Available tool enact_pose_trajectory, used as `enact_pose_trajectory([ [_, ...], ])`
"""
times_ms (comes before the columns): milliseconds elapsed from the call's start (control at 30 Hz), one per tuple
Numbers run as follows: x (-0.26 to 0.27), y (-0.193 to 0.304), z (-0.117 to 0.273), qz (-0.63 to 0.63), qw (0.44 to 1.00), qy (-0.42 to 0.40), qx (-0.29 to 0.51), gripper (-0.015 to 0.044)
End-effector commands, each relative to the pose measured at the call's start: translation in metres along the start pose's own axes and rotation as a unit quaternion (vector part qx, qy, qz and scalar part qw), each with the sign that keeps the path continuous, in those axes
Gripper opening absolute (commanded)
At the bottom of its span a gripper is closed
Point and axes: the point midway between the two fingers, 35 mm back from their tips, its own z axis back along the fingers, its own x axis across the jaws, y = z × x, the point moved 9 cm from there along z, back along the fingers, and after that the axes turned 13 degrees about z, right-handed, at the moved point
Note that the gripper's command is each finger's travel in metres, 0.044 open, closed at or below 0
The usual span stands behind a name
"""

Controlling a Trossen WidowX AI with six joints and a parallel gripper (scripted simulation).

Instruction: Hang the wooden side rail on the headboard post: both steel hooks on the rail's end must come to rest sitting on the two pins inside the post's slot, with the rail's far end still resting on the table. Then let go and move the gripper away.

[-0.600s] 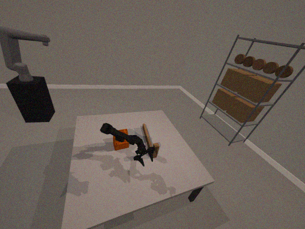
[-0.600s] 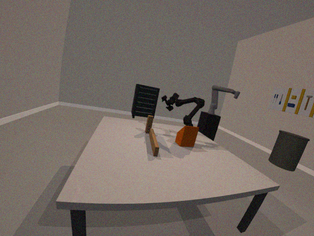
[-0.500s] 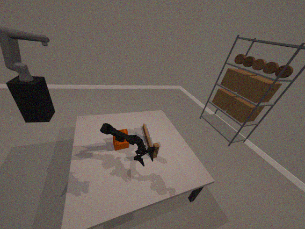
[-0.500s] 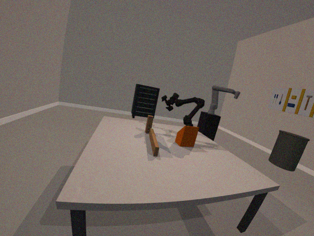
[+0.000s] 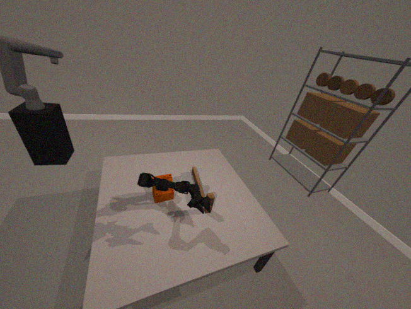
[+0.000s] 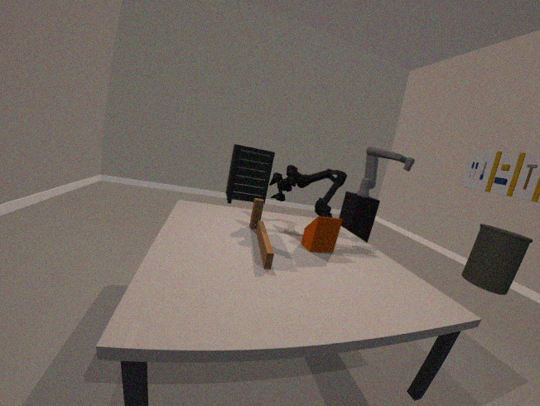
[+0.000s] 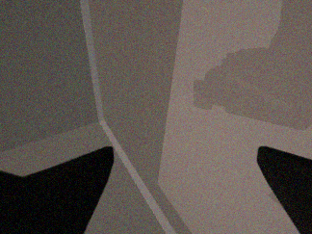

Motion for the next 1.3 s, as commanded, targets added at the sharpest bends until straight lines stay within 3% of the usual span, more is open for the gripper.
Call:
enact_pose_trajectory([
  [0, -0.038, 0.044, 0.013, -0.138, 0.986, 0.07, 0.058, 0.044],
  [600, -0.116, 0.114, 0.092, -0.459, 0.848, 0.243, 0.107, 0.044],
  [1267, -0.117, 0.115, 0.093, -0.463, 0.845, 0.245, 0.107, 0.044],
])
